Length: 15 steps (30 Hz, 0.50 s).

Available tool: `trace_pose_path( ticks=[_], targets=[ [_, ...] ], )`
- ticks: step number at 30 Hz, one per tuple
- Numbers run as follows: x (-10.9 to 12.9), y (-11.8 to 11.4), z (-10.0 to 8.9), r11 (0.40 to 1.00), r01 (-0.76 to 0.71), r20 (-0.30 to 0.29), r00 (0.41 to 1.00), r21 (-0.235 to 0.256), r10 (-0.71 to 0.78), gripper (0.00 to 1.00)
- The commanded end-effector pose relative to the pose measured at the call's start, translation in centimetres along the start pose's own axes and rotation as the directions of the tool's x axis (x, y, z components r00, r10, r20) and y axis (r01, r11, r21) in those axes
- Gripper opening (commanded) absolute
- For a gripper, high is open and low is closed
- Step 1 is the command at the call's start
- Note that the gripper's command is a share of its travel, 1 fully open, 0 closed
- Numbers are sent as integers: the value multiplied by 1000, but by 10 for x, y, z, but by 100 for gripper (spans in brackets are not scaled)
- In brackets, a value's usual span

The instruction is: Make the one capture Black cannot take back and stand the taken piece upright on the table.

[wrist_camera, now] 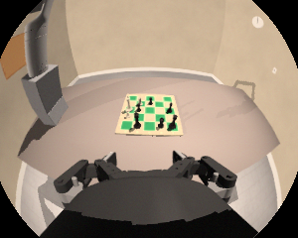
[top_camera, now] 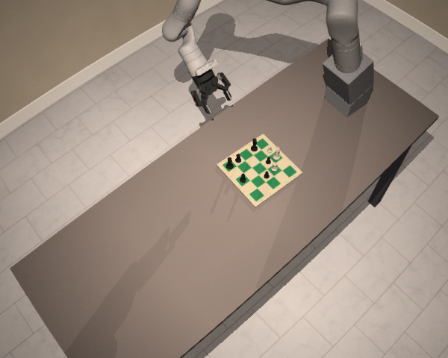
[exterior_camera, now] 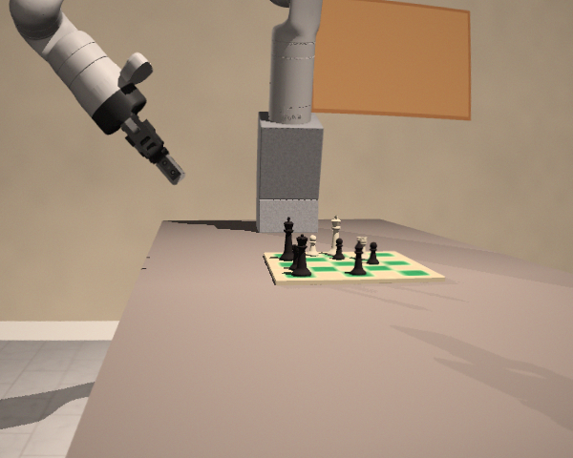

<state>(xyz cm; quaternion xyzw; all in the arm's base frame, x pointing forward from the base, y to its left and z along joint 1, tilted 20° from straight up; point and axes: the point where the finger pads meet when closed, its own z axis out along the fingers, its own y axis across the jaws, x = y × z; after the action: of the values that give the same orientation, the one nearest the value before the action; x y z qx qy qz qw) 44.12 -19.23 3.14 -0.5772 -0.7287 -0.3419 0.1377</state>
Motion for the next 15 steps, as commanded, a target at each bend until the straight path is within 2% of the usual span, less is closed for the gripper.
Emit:
trace_pose_path(
  ticks=[1, 7, 10, 13, 15],
  targets=[
    [5, 3, 2, 999, 33, 5, 999, 11, -33, 100],
    [21, 5, 12, 981, 181, 26, 983, 70, -183, 100],
    [25, 5, 15, 973, 215, 29, 975, 84, -218, 100],
    [39, 7, 24, 932, 337, 39, 938, 137, -345, 100],
    [51, 9, 32, 884, 432, 41, 894, 181, -445, 100]
  ],
)
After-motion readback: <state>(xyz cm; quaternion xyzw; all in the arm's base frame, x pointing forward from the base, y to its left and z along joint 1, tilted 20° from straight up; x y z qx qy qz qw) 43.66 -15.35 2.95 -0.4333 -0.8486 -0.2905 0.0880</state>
